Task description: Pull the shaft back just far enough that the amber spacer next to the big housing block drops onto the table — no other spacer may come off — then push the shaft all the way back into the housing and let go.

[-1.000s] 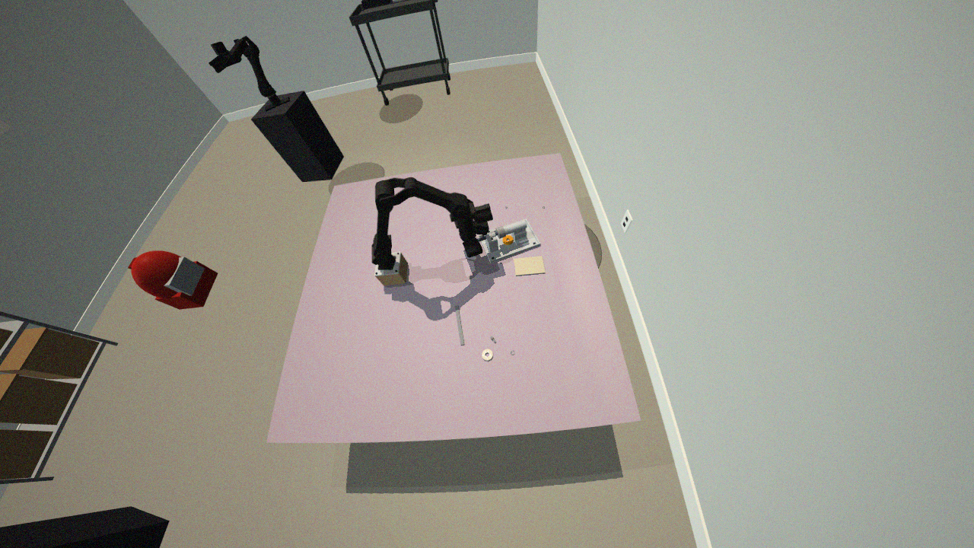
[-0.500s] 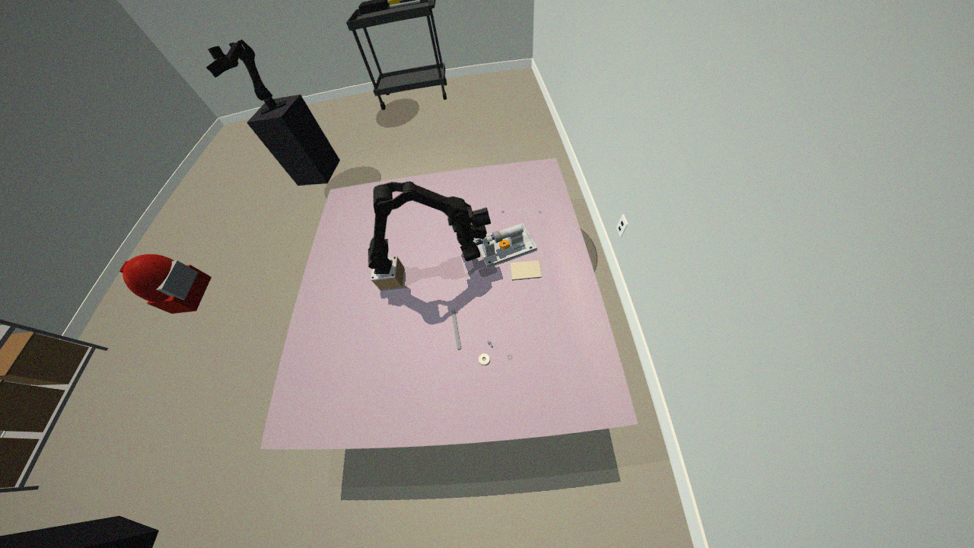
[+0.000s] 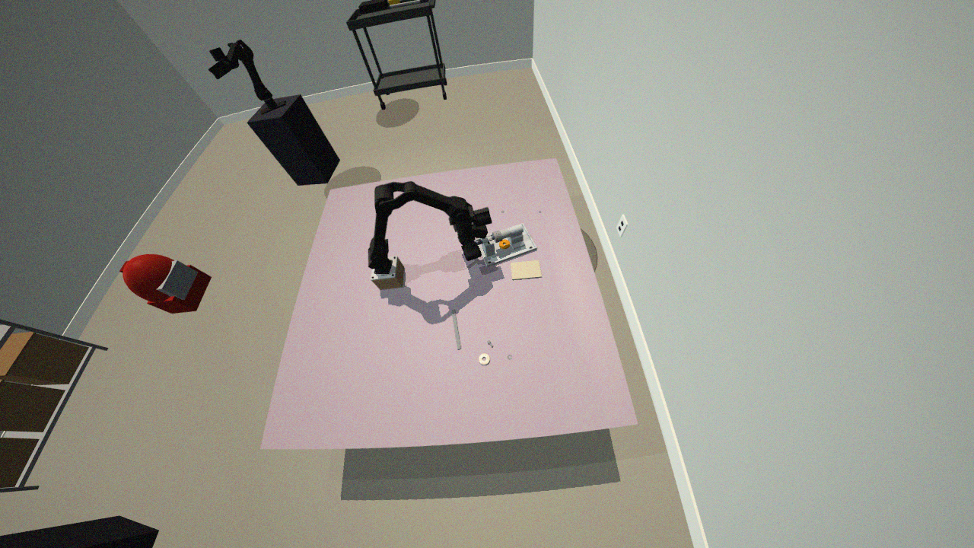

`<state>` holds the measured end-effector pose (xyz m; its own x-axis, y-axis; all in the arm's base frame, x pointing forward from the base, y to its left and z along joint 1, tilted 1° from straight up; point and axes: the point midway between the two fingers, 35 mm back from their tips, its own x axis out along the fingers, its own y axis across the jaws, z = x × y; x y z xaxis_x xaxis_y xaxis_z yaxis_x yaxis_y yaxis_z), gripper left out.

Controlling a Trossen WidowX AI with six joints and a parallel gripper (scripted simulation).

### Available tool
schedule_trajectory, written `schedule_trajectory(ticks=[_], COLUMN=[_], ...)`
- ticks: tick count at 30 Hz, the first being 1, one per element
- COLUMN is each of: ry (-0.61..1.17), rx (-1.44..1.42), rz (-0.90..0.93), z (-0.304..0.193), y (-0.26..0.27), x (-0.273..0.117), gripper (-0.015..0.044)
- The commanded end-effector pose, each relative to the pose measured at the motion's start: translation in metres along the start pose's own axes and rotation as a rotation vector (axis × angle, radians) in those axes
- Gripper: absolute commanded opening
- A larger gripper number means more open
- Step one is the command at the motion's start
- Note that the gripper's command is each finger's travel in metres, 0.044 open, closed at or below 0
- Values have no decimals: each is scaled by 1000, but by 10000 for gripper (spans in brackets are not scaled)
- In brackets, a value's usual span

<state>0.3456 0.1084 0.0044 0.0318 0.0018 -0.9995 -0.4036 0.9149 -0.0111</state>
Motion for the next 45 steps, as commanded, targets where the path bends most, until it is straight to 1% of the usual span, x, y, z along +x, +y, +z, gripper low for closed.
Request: schedule_trajectory(ticks=[1,45], ry=[-13,-14], rx=[1,1], rz=[1,1], z=[5,17], y=[0,0], x=[-1,-2], gripper=[0,0])
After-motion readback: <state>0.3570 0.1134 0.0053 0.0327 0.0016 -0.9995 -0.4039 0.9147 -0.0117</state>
